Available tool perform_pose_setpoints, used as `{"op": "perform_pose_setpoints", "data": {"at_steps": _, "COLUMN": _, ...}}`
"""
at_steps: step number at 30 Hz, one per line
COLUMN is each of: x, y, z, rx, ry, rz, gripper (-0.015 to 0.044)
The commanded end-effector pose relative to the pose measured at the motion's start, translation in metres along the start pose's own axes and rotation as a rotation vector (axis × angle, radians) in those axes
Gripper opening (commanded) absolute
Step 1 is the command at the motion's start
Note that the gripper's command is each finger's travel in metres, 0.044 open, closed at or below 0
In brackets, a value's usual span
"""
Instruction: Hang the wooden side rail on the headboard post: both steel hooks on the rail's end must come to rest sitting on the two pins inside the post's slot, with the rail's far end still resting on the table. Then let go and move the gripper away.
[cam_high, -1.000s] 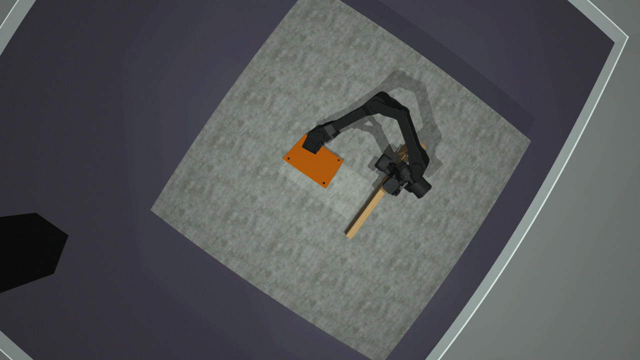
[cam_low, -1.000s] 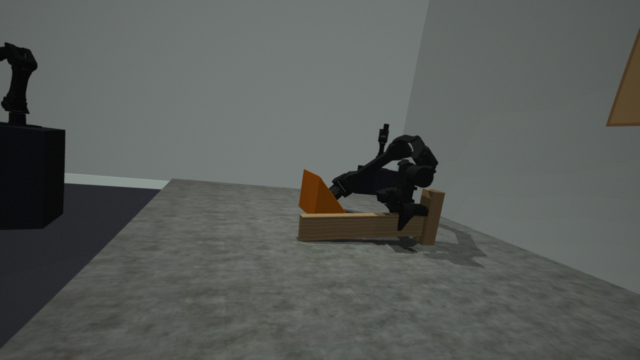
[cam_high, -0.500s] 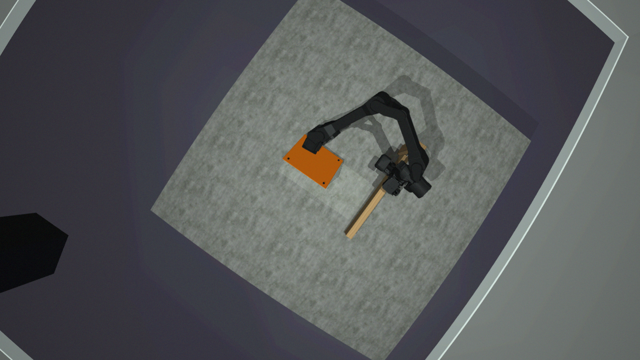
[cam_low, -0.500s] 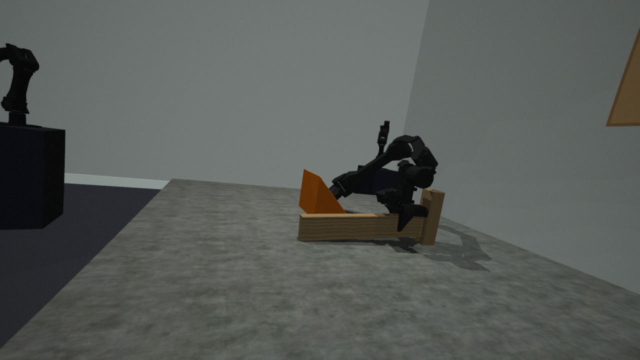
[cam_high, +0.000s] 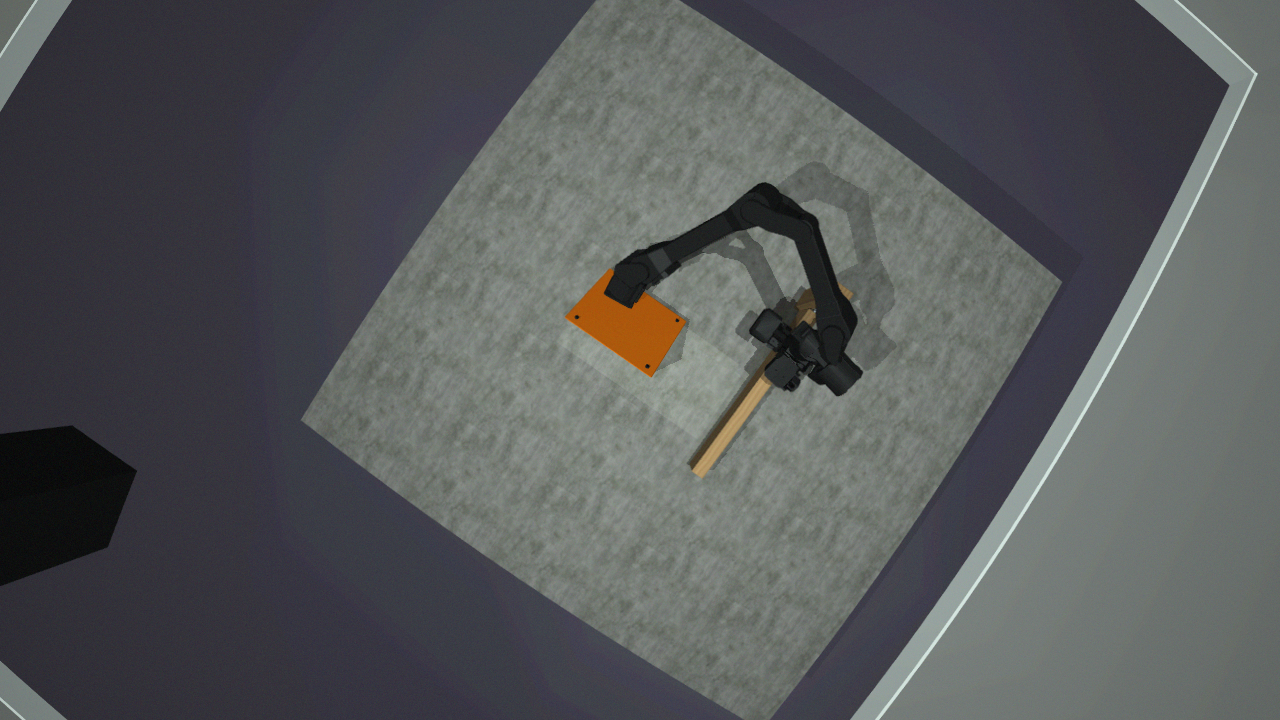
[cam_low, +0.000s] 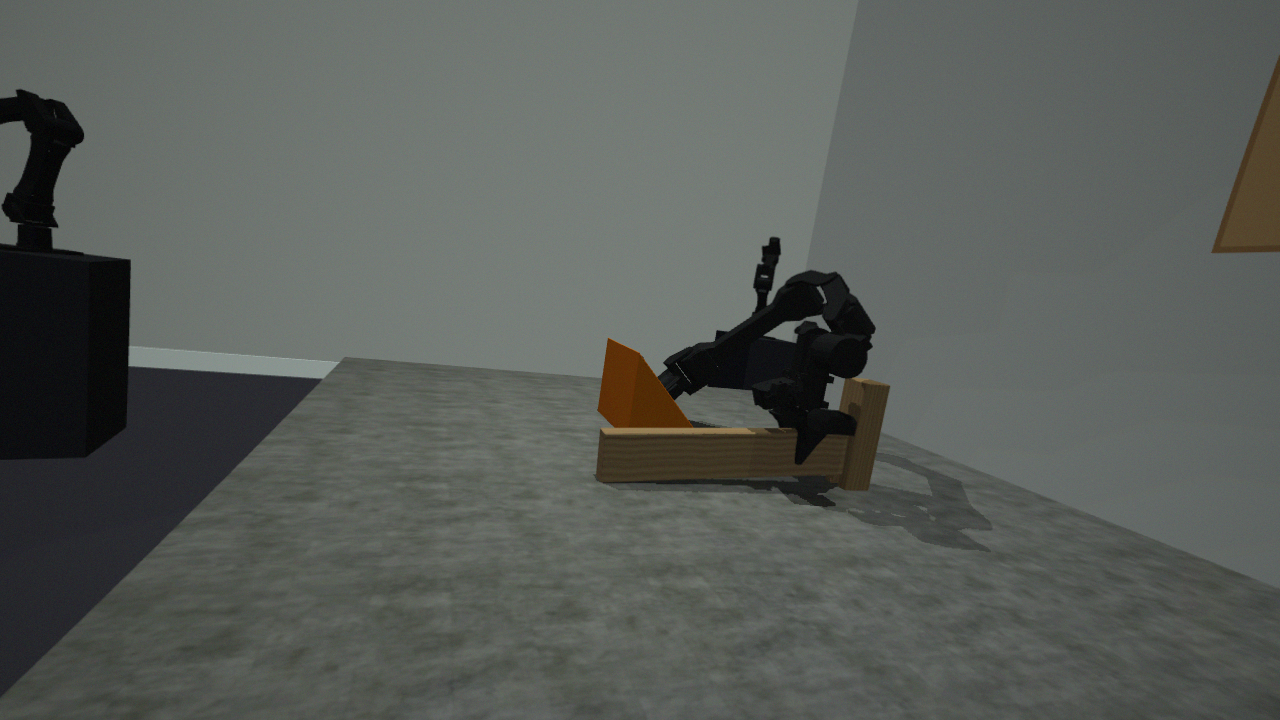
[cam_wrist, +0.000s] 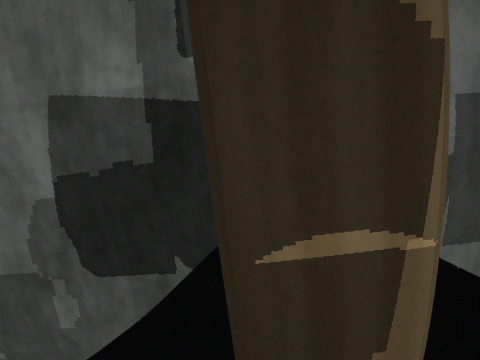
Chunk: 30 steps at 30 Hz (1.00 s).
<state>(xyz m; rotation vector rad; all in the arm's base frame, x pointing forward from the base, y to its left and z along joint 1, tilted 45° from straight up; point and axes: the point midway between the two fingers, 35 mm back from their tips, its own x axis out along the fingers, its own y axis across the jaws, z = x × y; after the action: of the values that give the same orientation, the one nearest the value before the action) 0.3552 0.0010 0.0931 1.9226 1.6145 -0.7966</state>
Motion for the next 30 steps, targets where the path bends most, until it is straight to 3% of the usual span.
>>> {"op": "perform_pose_setpoints", "data": {"at_steps": 1, "x": 0.0, "y": 0.001, "z": -0.001, "rx": 0.002, "ry": 0.005, "rz": 0.005, "gripper": 0.0}}
{"op": "perform_pose_setpoints", "data": {"at_steps": 12, "x": 0.002, "y": 0.001, "z": -0.001, "rx": 0.002, "ry": 0.005, "rz": 0.005, "gripper": 0.0}}
{"op": "perform_pose_setpoints", "data": {"at_steps": 24, "x": 0.001, "y": 0.0, "z": 0.001, "rx": 0.002, "ry": 0.001, "rz": 0.002, "gripper": 0.0315}}
{"op": "perform_pose_setpoints", "data": {"at_steps": 28, "x": -0.017, "y": 0.0, "z": 0.001, "rx": 0.002, "ry": 0.001, "rz": 0.003, "gripper": 0.042}}
{"op": "perform_pose_setpoints", "data": {"at_steps": 30, "x": -0.032, "y": 0.0, "z": 0.001, "rx": 0.002, "ry": 0.002, "rz": 0.004, "gripper": 0.044}}
